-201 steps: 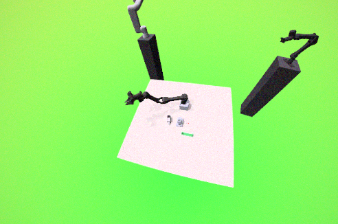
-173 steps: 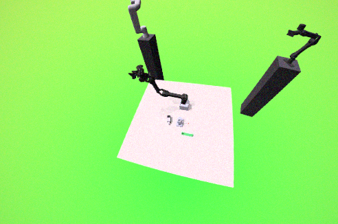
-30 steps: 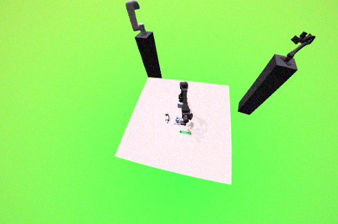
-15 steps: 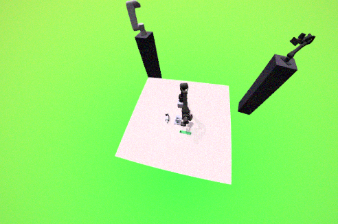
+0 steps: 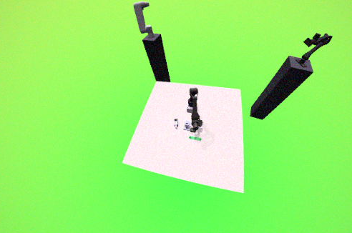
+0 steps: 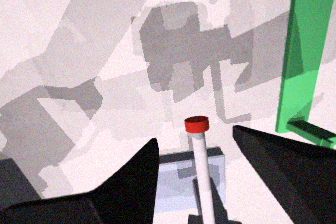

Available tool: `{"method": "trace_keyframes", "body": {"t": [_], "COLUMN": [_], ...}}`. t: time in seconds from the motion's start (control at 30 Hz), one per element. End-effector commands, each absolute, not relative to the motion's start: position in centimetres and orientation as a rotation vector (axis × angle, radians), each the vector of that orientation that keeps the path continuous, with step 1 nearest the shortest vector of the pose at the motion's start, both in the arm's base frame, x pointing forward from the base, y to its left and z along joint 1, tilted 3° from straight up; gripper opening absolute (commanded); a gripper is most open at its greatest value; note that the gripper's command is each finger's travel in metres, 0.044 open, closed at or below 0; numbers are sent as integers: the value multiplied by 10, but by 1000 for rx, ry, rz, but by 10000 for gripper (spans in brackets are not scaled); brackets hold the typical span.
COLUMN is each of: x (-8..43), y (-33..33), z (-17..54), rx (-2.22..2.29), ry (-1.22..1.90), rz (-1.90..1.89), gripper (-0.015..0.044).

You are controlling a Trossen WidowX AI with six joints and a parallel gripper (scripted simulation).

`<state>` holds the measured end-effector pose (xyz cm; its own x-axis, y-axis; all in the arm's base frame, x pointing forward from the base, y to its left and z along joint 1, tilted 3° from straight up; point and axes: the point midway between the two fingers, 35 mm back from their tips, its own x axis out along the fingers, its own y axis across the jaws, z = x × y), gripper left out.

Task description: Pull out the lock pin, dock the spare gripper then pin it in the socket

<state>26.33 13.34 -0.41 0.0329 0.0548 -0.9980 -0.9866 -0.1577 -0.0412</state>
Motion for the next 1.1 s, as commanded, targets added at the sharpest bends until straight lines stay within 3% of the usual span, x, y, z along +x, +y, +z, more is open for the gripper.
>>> {"method": "trace_keyframes", "body": {"t": [0.0, 0.37, 1.07], "x": [262, 262, 262], "y": [134, 134, 139], "z": [-6, -6, 4], "rx": [-1297, -1297, -1187], "ry": [1066, 1066, 976], "rz": [1322, 1322, 1390], "gripper": [274, 0, 0]}}
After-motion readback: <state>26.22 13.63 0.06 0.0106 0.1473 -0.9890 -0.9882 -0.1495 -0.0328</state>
